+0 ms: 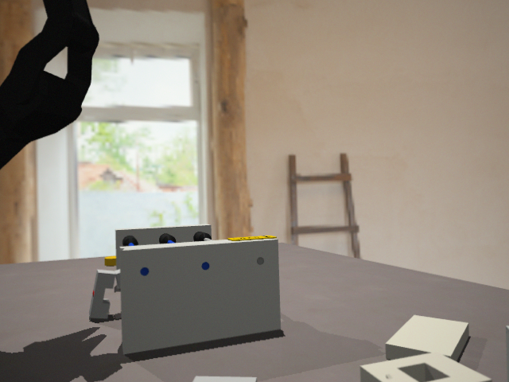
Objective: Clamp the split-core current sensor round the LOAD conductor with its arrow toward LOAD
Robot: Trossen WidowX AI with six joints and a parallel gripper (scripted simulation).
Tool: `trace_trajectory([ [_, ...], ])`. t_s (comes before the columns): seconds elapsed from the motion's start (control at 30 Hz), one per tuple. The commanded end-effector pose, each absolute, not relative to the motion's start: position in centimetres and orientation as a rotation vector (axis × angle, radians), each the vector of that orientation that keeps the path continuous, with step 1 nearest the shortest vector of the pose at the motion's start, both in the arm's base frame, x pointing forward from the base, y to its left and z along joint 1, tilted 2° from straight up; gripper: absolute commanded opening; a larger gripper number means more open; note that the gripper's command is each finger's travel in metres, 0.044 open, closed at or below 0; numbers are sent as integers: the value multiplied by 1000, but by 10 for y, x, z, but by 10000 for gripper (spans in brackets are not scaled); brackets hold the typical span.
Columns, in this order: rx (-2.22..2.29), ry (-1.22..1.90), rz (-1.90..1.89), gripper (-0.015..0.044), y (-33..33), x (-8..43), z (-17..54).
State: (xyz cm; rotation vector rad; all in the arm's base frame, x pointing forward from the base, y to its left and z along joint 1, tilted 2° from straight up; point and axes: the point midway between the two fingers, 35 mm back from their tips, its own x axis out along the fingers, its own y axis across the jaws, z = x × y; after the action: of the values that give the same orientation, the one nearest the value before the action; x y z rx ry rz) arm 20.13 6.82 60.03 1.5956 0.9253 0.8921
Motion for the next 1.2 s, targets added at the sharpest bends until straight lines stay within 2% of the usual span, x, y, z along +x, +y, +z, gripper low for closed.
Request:
trace_trajectory([
  [0.0, 1596, 913, 893, 426, 67, 200, 601],
  [0.03, 1596, 878, 894, 440, 65, 197, 603],
  [0.3, 1497, 367, 885, 440, 48, 145, 623],
  [0.63, 1170, -113, 772, 440, 78, 111, 615],
  [0.87, 893, -294, 646, 440, 112, 124, 588],
  [1.17, 527, -370, 458, 440, 134, 183, 529],
])
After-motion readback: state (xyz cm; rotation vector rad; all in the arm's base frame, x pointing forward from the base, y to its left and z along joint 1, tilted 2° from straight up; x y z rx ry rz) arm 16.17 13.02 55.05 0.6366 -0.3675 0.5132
